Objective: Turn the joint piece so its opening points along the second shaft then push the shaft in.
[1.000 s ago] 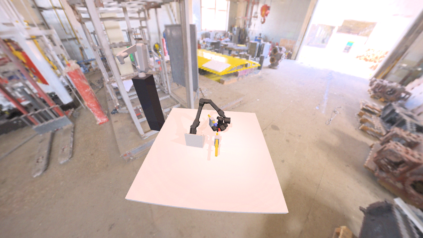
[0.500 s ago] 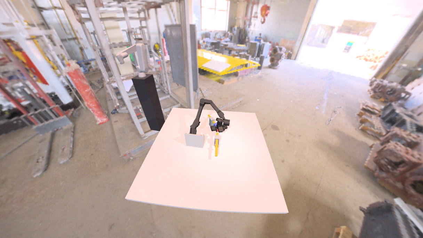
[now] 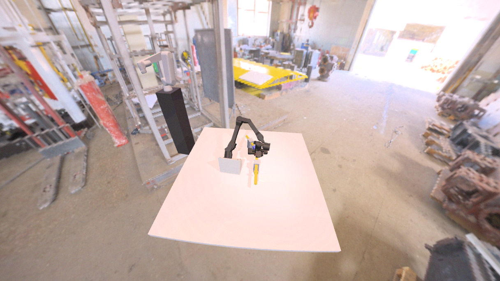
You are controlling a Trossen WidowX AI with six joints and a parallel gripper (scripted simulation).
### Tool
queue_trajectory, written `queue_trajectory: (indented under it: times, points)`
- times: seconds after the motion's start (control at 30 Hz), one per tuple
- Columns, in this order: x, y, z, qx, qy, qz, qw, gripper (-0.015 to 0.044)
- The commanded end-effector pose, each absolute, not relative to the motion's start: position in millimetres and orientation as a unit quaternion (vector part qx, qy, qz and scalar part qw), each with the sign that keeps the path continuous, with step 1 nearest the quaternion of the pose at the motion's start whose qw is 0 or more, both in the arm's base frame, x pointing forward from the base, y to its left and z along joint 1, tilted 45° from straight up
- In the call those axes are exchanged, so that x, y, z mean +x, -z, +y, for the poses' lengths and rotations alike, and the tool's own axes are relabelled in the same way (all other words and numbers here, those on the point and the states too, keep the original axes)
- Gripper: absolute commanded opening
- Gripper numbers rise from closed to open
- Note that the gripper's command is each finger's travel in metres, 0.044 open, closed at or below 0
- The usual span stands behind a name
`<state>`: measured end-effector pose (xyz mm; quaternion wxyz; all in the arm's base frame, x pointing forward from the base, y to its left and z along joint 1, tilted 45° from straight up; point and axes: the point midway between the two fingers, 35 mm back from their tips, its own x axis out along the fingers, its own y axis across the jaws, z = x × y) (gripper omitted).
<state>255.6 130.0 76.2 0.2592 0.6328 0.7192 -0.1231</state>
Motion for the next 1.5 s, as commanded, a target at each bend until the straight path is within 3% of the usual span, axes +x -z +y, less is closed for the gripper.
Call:
queue_trajectory:
  times: [0.0,1.47]
  points:
    - [253.9,-75.4,130.4,0.642,0.13,0.716,0.242,0.0]
    - [253.5,-75.2,130.5,0.644,0.129,0.715,0.239,0.0]
